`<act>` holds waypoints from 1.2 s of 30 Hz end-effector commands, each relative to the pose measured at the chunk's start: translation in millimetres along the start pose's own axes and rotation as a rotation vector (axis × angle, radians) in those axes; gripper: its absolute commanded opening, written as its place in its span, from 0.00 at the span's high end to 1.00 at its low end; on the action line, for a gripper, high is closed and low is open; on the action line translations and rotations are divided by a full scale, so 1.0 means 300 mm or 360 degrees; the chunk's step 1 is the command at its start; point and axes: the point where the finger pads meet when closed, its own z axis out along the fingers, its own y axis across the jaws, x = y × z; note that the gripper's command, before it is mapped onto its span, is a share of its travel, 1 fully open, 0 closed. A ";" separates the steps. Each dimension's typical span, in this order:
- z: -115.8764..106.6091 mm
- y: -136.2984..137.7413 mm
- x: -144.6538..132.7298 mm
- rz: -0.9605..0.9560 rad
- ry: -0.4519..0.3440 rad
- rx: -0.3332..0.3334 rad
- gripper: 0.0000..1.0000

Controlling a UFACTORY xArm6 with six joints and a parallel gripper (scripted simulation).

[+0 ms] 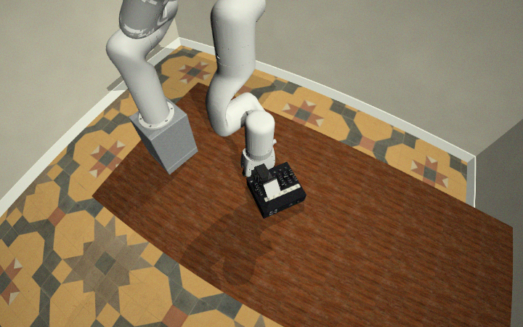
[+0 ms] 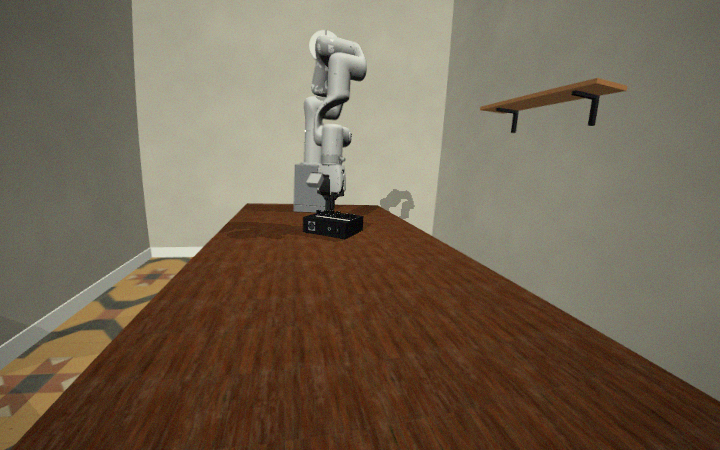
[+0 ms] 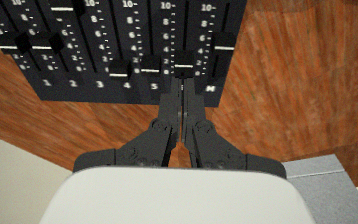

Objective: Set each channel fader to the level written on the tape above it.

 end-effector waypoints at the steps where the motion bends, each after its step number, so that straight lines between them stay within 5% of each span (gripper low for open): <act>1: 0.000 -0.003 0.003 0.0000 0.0004 0.0009 1.00; 36: 0.002 -0.003 0.015 0.0000 0.0004 0.0009 1.00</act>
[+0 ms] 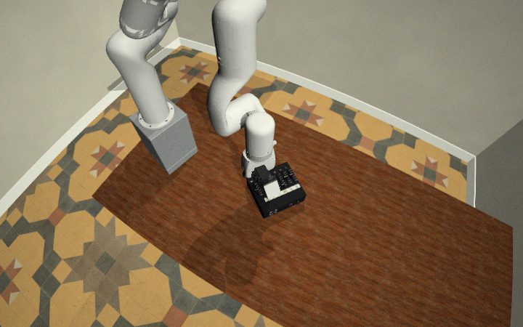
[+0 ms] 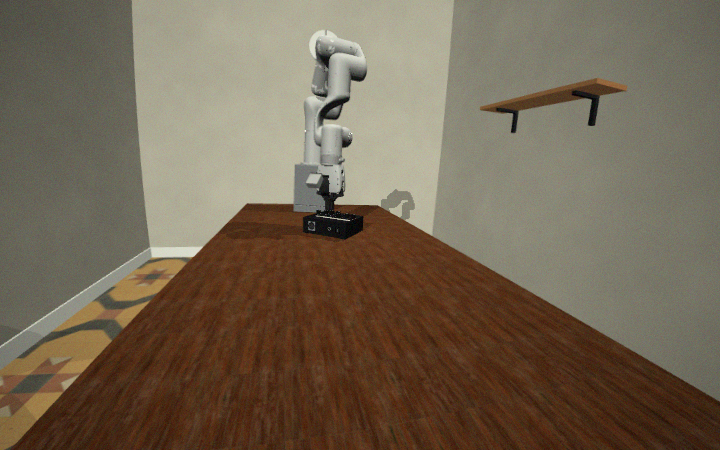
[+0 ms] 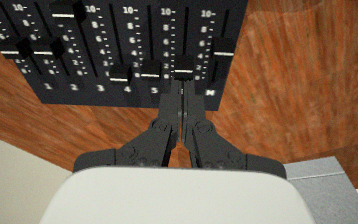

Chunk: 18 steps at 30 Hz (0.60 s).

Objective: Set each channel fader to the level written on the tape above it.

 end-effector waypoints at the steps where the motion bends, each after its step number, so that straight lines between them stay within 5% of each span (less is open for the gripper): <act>1: -0.003 -0.003 0.007 0.0000 0.0003 0.0002 1.00; 18: -0.003 -0.003 0.035 0.0000 0.0003 0.0002 1.00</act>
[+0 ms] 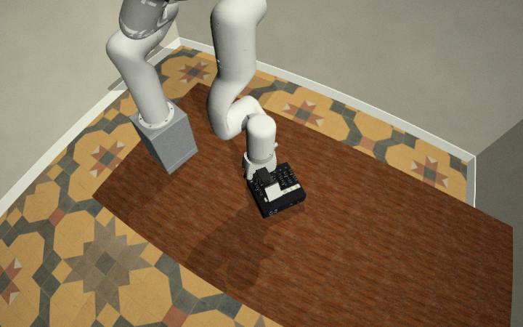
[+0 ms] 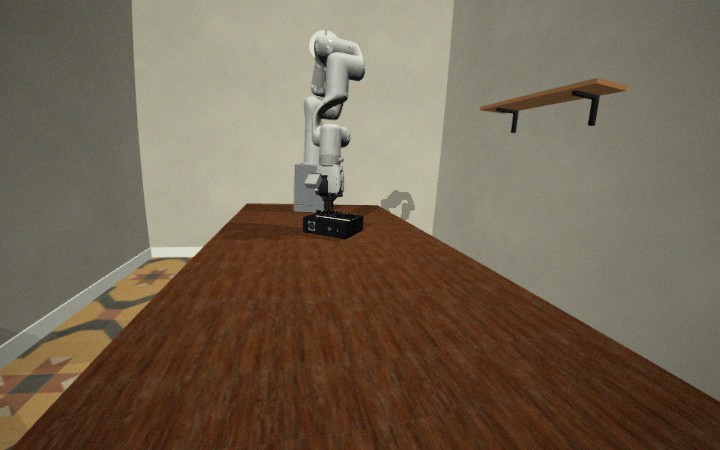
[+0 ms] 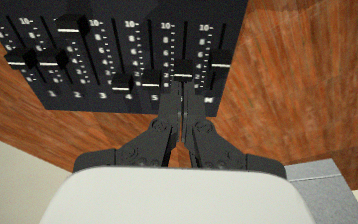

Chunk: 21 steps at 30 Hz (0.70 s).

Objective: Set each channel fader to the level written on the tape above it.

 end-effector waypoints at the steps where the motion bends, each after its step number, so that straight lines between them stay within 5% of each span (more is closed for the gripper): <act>1: -0.003 -0.004 0.011 0.0000 0.0005 0.0000 1.00; 21: -0.004 -0.004 0.032 0.0000 0.0005 0.0000 1.00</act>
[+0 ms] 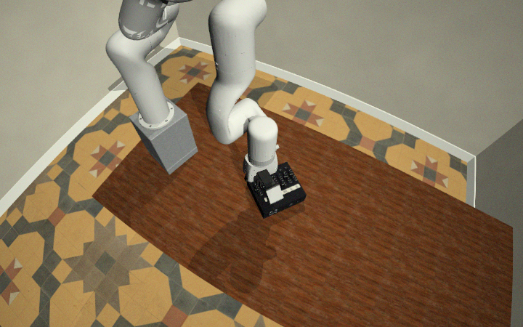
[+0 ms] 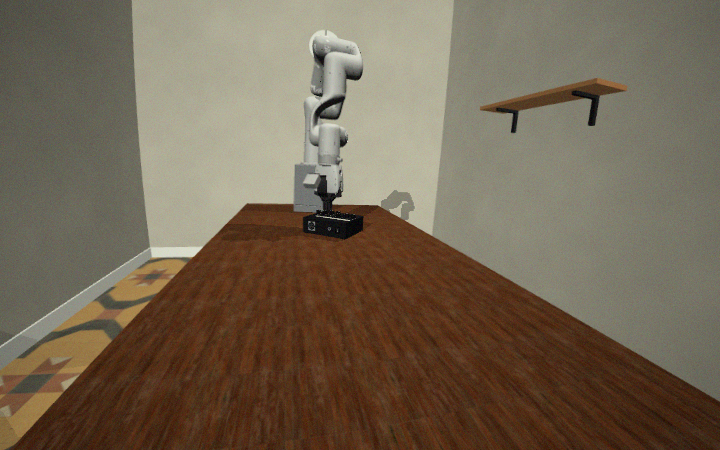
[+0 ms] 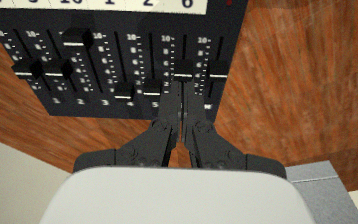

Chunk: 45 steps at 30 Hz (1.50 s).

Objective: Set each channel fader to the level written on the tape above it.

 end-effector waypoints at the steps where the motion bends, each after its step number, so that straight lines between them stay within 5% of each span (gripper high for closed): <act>1: -0.003 -0.004 0.006 0.0000 0.0005 0.0002 1.00; 45: -0.006 -0.004 -0.014 0.0000 0.0005 0.0002 1.00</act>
